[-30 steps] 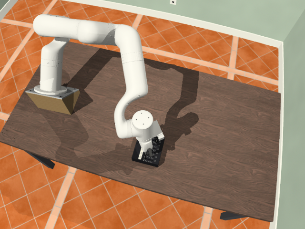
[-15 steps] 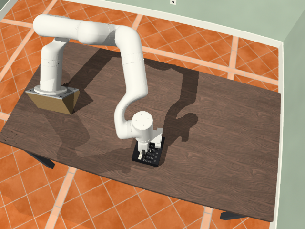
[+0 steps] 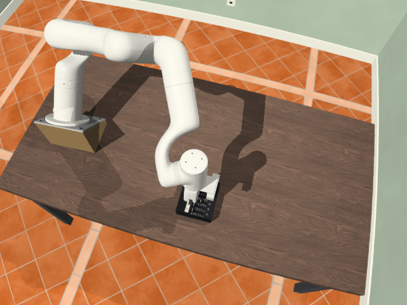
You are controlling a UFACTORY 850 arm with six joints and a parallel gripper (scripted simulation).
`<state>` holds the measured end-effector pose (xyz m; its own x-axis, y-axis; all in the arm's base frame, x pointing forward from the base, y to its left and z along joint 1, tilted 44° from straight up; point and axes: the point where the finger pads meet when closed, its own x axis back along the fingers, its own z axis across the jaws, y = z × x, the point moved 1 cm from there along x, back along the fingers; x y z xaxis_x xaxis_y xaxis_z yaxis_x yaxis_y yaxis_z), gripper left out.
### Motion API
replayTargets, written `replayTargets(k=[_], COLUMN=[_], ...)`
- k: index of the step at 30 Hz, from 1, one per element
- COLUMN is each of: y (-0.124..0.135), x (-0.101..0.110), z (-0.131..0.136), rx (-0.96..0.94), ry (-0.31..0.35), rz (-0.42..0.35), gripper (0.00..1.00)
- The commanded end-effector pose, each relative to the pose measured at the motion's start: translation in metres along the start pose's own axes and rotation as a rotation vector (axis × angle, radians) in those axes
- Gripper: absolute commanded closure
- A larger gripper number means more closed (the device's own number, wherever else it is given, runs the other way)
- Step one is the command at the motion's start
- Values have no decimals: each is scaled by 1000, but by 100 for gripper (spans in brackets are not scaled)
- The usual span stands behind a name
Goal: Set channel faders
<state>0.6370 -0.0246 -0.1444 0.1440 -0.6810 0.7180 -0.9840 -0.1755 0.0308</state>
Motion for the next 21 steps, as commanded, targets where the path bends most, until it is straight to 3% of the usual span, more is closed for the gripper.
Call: replayTargets(k=[1, 21], y=[-1, -1], x=[1, -1], z=[0, 0], rx=[-1, -2], ry=[0, 0], rz=[0, -1], gripper=[100, 100])
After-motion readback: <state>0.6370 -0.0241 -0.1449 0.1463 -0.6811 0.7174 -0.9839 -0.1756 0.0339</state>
